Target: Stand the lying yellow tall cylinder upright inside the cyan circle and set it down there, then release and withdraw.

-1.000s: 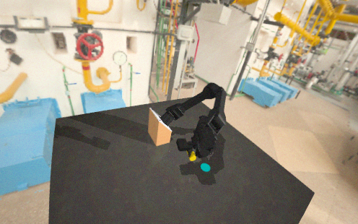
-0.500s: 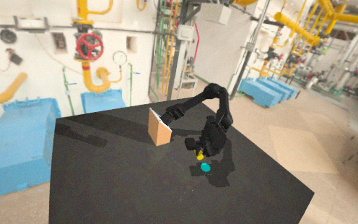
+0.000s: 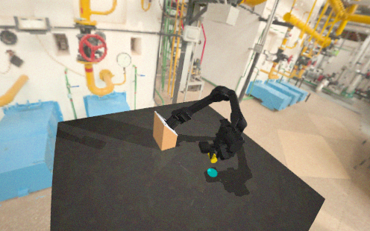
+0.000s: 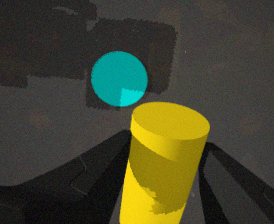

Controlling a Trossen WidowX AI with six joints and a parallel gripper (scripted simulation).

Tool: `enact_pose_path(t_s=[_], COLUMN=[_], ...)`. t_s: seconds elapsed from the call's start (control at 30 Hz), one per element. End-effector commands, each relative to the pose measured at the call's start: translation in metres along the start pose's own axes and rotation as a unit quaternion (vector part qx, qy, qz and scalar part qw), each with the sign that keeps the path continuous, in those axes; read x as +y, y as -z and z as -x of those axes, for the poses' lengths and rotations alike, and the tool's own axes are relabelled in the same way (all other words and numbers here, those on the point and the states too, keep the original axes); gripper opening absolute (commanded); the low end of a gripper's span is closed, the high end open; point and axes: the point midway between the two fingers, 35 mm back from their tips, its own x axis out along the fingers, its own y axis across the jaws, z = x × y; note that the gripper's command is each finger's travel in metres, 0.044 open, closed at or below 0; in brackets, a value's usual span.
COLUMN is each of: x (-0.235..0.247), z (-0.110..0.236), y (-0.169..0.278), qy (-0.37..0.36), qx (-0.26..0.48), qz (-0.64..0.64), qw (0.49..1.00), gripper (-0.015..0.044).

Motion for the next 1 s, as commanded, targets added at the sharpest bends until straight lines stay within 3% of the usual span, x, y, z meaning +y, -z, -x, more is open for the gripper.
enact_pose_path(t_s=[0.0,0.37,0.97], x=[0.014,0.041,0.035], z=[0.003,0.002,-0.009], y=[0.004,0.015,0.016], qy=[-0.004,-0.01,0.033], qx=[-0.003,0.004,-0.016], qz=[0.001,-0.004,0.009], qw=[1.0,1.0,0.999], gripper=[0.0105,0.0105,0.0105])
